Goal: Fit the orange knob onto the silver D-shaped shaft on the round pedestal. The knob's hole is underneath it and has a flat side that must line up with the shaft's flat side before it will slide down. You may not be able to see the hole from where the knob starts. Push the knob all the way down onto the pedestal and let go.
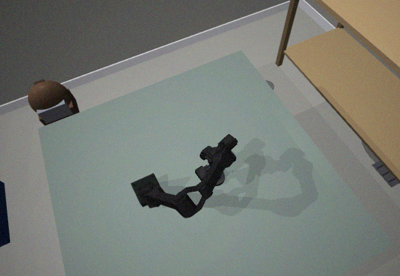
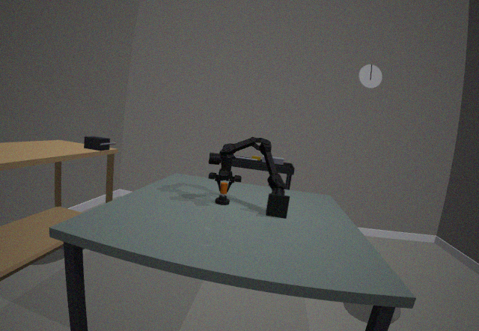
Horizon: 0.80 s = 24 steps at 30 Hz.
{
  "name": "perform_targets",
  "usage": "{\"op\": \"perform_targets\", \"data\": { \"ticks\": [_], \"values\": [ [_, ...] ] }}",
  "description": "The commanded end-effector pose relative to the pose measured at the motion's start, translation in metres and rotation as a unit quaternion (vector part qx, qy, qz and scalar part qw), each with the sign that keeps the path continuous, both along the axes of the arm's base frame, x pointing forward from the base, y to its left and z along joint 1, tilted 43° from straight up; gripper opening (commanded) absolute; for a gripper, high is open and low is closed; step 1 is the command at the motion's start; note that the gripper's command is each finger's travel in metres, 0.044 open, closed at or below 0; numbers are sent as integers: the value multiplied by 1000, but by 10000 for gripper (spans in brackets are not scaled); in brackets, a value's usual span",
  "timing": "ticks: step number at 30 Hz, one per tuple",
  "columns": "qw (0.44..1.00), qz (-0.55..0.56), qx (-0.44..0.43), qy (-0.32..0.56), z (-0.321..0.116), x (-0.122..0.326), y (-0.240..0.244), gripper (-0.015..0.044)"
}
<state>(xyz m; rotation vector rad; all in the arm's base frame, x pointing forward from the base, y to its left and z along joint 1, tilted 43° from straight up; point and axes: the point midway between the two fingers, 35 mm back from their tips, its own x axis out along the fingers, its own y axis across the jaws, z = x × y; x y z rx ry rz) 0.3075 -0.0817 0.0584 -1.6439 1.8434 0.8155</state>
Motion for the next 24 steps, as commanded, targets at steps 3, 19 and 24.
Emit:
{"op": "perform_targets", "data": {
  "ticks": [3,19,24],
  "values": [
    [927,-274,-43,-253,2,3,2,0],
    [636,-564,-88,-519,5,6,2,0],
    [632,-567,-89,-521,5,6,2,0]
  ]
}}
